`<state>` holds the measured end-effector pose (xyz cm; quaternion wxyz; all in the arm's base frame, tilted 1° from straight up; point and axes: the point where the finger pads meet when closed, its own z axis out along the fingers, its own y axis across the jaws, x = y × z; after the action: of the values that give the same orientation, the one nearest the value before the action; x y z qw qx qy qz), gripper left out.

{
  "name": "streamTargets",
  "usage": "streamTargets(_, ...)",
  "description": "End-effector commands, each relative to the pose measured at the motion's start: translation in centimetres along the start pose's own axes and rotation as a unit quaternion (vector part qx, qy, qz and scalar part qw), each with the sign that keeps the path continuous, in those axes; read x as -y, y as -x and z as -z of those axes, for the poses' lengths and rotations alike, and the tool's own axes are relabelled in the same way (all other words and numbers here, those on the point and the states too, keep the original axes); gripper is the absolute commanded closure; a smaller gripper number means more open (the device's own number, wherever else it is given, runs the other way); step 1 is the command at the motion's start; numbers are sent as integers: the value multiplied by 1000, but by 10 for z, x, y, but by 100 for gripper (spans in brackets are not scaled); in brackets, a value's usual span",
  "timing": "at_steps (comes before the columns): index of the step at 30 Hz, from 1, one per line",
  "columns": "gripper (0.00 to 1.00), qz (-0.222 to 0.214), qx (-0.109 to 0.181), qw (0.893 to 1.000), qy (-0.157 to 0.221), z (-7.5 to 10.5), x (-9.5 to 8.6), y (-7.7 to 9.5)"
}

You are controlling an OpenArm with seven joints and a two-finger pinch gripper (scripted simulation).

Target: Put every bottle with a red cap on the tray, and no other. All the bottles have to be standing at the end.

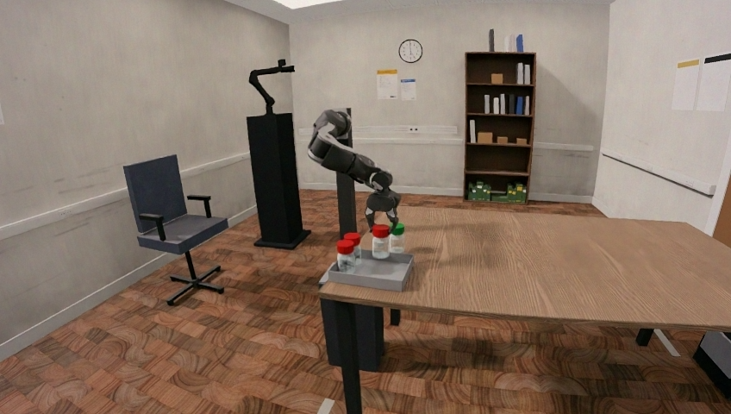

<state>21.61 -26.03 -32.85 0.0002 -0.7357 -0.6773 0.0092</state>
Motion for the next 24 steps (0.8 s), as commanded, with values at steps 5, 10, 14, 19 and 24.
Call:
streamTargets(5,100,2,-1,1000,11,-8,-4,1)
streamTargets(10,100,2,-1,1000,5,-11,-1,0)
streamTargets(14,100,2,-1,1000,8,-19,-2,0)
streamTargets(19,100,2,-1,1000,11,-29,-4,0)
streamTargets(24,100,2,-1,1000,11,-29,-4,0)
